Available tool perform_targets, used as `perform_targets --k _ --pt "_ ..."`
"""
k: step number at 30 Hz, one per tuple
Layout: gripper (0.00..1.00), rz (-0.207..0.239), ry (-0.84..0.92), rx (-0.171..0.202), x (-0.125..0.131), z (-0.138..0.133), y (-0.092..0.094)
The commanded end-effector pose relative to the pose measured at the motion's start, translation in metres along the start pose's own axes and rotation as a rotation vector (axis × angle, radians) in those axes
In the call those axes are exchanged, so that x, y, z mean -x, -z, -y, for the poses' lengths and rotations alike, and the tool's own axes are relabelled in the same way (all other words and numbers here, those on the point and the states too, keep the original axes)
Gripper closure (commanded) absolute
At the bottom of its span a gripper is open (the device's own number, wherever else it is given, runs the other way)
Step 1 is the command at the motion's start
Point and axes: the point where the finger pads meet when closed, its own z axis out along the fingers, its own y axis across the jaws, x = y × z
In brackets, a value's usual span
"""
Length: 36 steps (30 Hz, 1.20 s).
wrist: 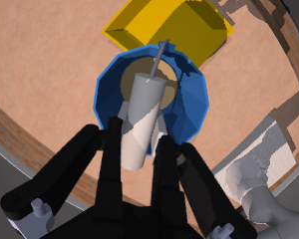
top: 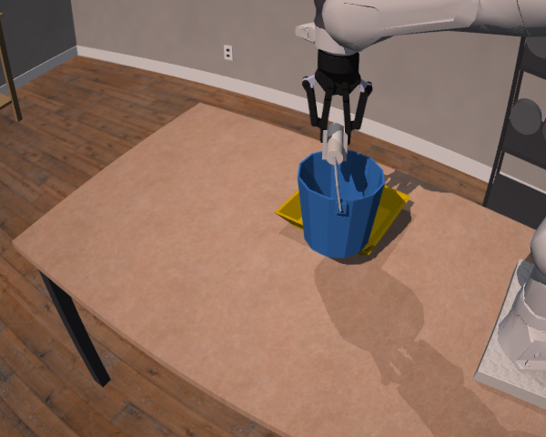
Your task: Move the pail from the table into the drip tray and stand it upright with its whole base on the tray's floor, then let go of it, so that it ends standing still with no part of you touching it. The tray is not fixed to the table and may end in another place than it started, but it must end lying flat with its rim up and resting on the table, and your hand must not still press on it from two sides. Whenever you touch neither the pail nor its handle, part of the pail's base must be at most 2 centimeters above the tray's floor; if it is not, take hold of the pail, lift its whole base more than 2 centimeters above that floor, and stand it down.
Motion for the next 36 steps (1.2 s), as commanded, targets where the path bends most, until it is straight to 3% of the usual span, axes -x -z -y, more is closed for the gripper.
perform_targets --k 1,36 --pt "1.0 -0.014 0.034 -0.01 -0.016 0.0 0.006" --pt "1.0 -0.014 0.034 -0.01 -0.098 -0.013 0.007"
